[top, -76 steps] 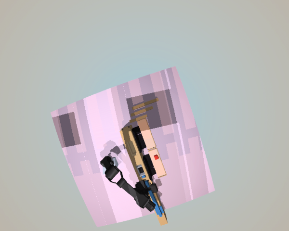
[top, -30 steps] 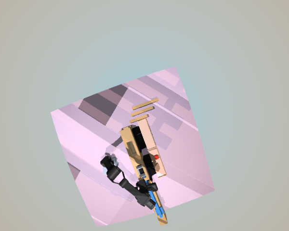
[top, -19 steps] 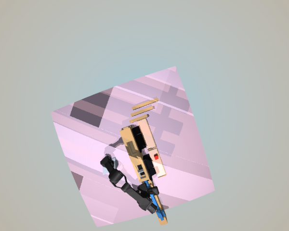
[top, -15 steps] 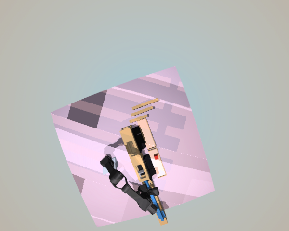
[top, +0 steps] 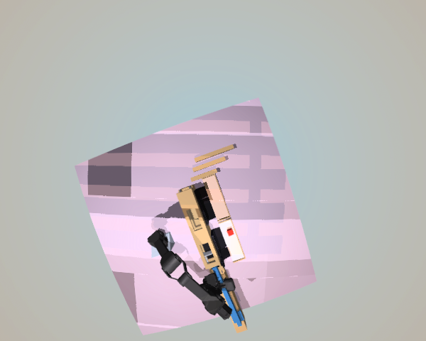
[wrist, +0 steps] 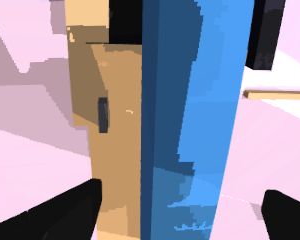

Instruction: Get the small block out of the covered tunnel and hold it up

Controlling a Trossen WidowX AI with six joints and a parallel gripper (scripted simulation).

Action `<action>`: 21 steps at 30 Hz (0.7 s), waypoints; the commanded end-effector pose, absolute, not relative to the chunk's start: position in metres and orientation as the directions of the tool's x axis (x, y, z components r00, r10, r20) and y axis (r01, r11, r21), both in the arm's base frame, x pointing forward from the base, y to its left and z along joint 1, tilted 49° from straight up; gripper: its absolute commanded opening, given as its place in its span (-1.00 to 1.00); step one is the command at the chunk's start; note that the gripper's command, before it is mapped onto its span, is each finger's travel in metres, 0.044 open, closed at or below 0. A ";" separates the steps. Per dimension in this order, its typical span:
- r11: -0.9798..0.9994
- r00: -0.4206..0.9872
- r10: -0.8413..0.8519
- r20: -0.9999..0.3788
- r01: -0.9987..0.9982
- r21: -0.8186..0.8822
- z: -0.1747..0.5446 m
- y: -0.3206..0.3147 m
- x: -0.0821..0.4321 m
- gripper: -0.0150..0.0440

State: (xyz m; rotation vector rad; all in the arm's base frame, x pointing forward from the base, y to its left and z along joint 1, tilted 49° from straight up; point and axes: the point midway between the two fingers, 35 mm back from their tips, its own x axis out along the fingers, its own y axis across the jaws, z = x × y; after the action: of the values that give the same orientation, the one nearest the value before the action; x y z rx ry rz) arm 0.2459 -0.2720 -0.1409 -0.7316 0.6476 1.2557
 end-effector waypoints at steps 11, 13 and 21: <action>0.147 0.197 0.596 -0.779 -0.980 -0.136 -0.093 -0.249 0.248 1.00; 0.147 0.197 0.596 -0.779 -0.980 -0.136 -0.093 -0.249 0.248 1.00; 0.147 0.197 0.596 -0.779 -0.980 -0.136 -0.098 -0.244 0.248 1.00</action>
State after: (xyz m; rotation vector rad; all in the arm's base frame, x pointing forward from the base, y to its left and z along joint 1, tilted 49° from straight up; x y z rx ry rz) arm 0.2473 -0.2496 -0.0975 -0.7415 0.6492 1.2588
